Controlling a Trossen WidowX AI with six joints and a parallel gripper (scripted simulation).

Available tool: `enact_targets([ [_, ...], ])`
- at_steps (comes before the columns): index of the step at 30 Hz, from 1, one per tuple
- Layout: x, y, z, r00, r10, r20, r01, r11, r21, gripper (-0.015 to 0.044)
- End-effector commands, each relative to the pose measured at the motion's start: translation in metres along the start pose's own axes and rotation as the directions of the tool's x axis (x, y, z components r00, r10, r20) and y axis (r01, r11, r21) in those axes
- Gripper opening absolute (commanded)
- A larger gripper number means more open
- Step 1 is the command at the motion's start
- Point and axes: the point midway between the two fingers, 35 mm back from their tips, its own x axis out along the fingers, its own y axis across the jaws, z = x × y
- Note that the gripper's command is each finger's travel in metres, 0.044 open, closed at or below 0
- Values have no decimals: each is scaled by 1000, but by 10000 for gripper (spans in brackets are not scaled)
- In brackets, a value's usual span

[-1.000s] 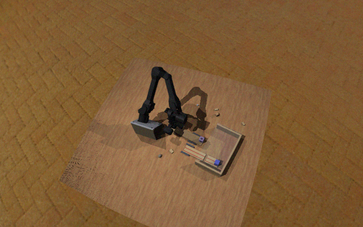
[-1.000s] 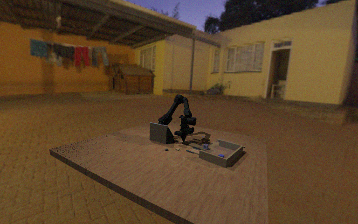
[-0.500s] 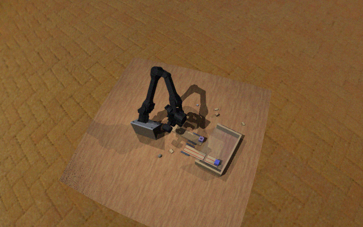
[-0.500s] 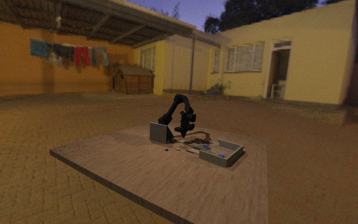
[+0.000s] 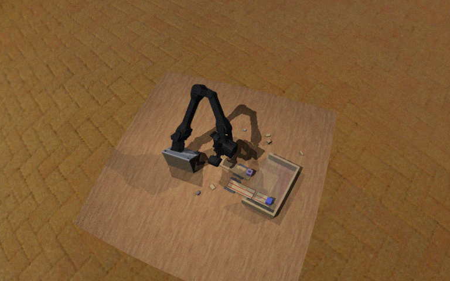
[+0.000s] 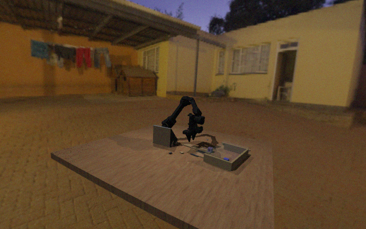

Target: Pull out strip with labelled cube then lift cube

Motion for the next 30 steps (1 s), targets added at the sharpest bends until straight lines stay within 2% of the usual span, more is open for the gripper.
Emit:
enact_targets([
  [1,-2,-1,16,1000,-1,0,1,1000,-8,394],
  [3,-3,-1,22,1000,-1,0,1,1000,-8,440],
  [30,-14,-6,110,1000,-1,4,1,1000,-12,440],
])
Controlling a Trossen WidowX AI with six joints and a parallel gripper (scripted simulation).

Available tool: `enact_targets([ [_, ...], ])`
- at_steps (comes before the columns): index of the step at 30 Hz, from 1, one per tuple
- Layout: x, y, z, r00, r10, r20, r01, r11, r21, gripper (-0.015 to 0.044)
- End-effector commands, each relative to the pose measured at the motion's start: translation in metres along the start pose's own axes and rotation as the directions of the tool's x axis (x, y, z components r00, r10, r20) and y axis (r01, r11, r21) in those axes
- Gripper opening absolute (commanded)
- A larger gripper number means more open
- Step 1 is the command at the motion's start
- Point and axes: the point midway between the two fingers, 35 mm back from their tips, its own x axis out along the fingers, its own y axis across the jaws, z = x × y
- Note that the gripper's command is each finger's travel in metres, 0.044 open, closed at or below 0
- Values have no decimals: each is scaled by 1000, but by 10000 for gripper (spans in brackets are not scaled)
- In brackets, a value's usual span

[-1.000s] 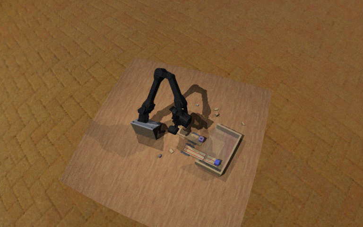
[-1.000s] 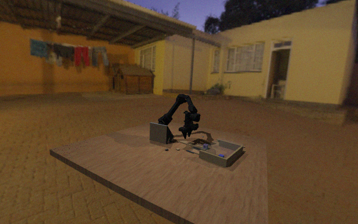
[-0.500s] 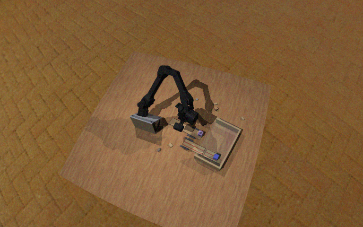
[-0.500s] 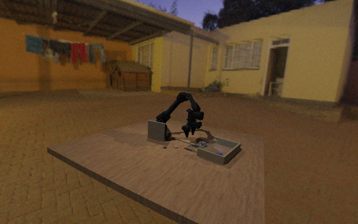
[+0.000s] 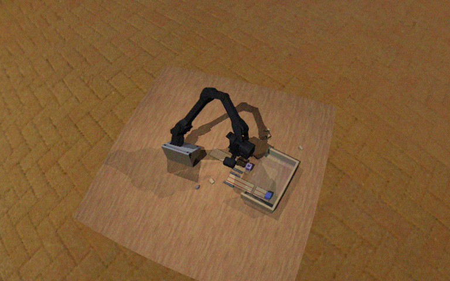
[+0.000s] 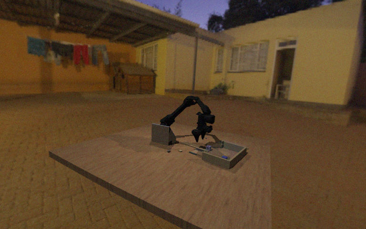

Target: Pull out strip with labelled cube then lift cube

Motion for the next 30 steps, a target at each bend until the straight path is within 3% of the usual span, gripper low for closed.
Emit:
enact_targets([
  [1,-2,0,16,1000,3,1,-3,1000,2,440],
  [21,-9,1,79,1000,3,4,-3,1000,0,440],
  [28,0,1,79,1000,2,4,-2,1000,0,256],
  [30,3,1,79,1000,2,4,-2,1000,0,250],
])
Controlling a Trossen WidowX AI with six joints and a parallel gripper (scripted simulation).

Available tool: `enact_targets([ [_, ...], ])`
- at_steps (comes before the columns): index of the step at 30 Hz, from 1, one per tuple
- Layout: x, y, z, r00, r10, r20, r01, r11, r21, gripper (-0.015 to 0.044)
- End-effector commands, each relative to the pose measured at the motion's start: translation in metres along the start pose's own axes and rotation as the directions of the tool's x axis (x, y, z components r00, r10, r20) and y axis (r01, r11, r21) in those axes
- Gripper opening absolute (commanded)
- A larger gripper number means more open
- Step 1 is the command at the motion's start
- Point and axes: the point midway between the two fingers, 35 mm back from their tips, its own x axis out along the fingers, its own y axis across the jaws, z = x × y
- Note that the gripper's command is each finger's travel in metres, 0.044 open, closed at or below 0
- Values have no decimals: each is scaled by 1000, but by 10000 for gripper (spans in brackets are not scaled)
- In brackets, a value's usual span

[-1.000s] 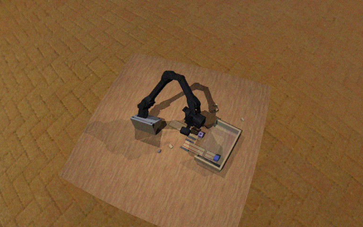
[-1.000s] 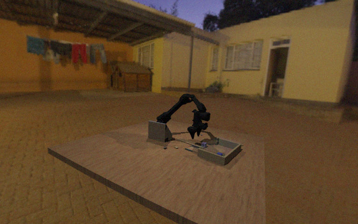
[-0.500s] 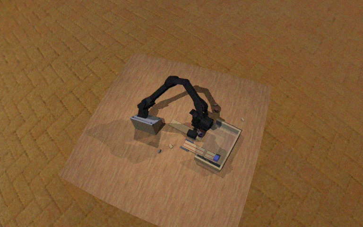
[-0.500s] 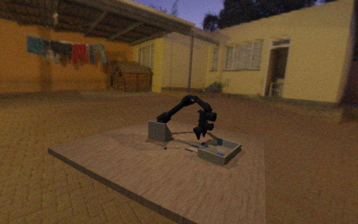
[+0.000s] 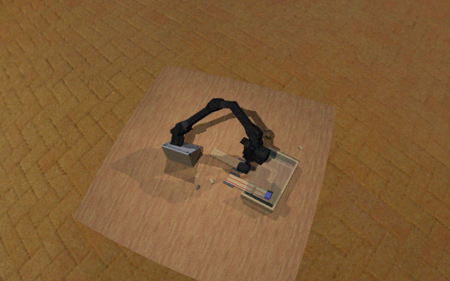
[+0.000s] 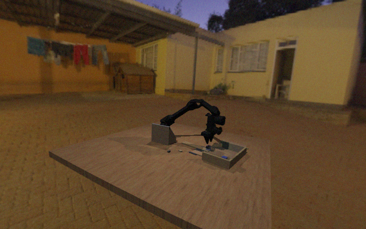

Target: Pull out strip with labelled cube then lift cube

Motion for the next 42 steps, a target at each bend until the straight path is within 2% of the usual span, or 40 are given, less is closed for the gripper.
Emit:
enact_targets([
  [1,8,0,1,1000,4,-3,-4,1000,4,250],
  [31,50,1,-1,1000,6,-3,-6,1000,3,250],
  [35,47,1,1,1000,2,-1,-2,1000,-3,145],
  [42,47,1,1,1000,2,-1,-2,1000,-3,98],
])
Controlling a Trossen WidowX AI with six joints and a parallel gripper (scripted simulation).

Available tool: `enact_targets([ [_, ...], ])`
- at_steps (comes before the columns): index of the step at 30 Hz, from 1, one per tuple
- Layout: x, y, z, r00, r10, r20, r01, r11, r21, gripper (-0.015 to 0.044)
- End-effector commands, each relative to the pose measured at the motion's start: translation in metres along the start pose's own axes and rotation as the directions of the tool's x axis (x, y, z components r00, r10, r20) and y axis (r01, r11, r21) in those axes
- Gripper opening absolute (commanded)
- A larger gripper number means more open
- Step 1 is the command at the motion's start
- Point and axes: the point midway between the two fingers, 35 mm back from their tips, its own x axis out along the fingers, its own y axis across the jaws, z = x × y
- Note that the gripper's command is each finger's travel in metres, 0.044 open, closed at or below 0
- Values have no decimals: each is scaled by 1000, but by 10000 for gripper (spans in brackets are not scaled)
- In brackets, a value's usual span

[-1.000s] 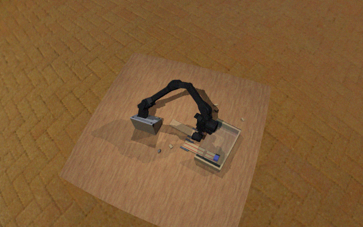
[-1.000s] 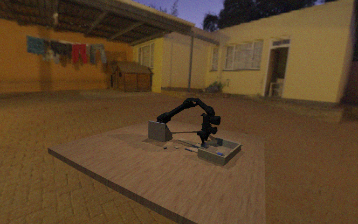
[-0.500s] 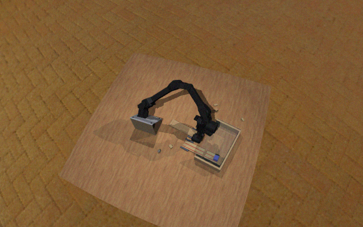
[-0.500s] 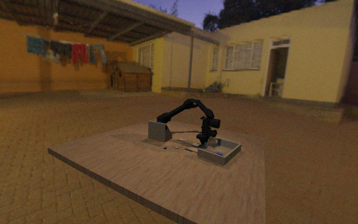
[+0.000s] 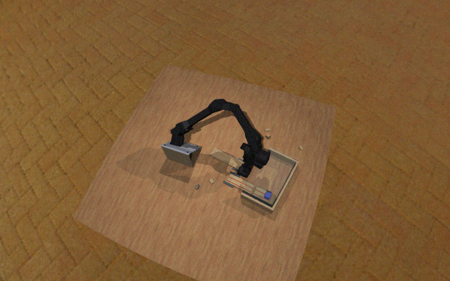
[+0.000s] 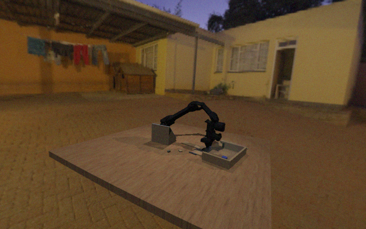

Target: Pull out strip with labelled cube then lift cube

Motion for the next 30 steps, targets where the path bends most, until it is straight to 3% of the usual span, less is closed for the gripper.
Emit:
enact_targets([
  [1,0,0,0,1000,0,1,0,1000,-1,92],
  [5,-3,-1,-2,1000,0,0,0,1000,0,0],
  [18,-41,-11,-56,1000,2,-3,-1,1000,7,0],
  [30,-44,-14,-73,1000,2,0,-2,1000,2,0],
])
